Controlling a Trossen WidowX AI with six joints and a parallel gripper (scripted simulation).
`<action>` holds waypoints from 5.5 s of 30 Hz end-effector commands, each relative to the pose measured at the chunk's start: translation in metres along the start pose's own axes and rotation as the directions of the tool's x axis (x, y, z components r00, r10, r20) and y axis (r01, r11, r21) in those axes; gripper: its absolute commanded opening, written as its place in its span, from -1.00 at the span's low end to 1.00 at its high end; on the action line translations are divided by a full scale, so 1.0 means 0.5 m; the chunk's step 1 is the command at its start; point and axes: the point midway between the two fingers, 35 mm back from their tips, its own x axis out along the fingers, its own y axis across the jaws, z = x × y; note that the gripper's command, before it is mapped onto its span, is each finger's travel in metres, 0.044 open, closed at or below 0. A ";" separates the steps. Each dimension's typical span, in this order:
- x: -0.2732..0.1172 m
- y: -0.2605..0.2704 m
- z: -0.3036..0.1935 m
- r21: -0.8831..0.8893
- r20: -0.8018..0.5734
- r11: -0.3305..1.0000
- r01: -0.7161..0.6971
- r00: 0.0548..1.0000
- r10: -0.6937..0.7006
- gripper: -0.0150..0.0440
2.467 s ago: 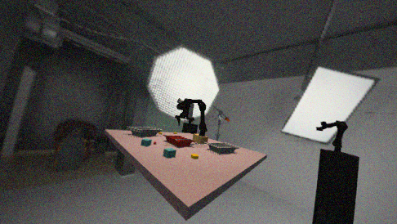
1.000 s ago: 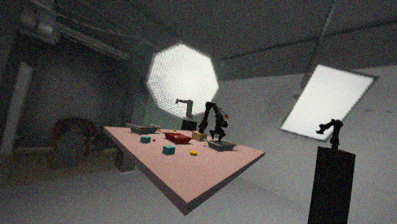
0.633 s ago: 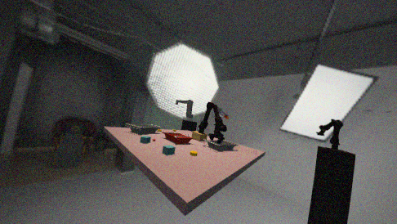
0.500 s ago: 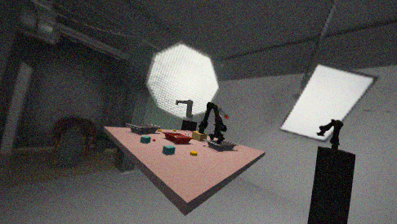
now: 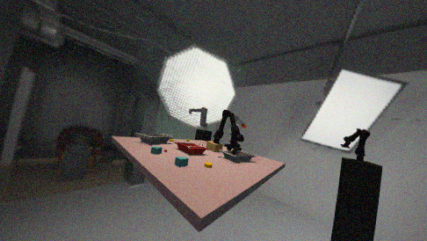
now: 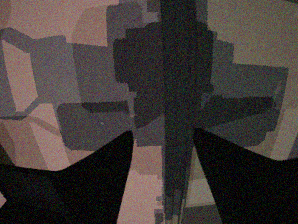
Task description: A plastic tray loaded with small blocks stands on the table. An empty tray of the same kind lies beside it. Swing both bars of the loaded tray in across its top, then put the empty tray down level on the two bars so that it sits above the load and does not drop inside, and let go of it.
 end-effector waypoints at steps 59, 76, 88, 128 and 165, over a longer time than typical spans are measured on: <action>-0.188 -0.026 -0.001 -0.004 -0.005 1.000 0.001 1.000 -0.002 -0.49; -0.300 -0.106 -0.001 -0.004 -0.005 1.000 0.005 1.000 -0.005 -0.49; -0.355 -0.136 -0.001 -0.004 -0.005 1.000 0.006 1.000 -0.006 -0.49; -0.352 -0.127 -0.109 0.173 -0.013 0.985 0.001 1.000 0.001 -0.49; -0.352 -0.024 -0.365 0.587 -0.024 0.809 0.002 1.000 0.015 -0.49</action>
